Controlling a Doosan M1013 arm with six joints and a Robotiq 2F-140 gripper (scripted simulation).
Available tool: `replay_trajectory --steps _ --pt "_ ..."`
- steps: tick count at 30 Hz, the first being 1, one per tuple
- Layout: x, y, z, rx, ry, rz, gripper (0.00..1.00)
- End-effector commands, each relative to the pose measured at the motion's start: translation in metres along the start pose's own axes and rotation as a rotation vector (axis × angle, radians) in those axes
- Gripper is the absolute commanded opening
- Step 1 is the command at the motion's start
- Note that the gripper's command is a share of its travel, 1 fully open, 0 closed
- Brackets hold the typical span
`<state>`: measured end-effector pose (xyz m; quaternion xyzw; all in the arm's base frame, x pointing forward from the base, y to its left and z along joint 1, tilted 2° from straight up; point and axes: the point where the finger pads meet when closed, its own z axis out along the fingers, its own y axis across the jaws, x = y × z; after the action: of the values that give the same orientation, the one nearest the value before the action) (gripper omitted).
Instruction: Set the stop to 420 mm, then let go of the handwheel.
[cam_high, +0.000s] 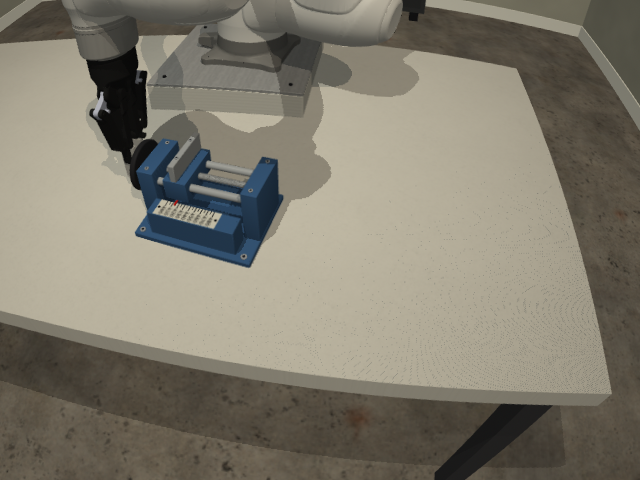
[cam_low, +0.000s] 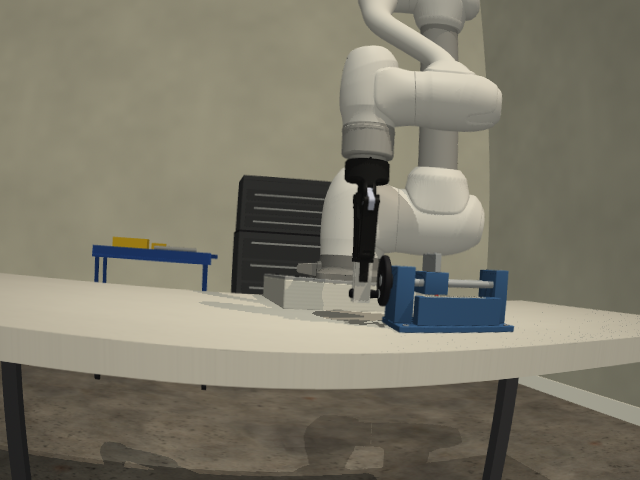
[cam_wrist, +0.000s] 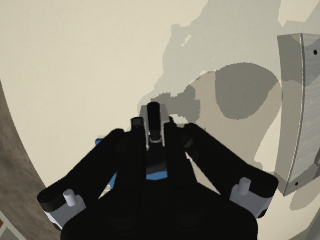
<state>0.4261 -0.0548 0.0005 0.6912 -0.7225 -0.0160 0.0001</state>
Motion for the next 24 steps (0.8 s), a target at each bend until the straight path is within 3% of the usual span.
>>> replay_trajectory --steps 1,24 --pt "0.001 0.007 -0.005 -0.003 -0.002 0.002 0.04" --pt "0.001 0.001 -0.042 -0.003 -0.002 0.002 0.04"
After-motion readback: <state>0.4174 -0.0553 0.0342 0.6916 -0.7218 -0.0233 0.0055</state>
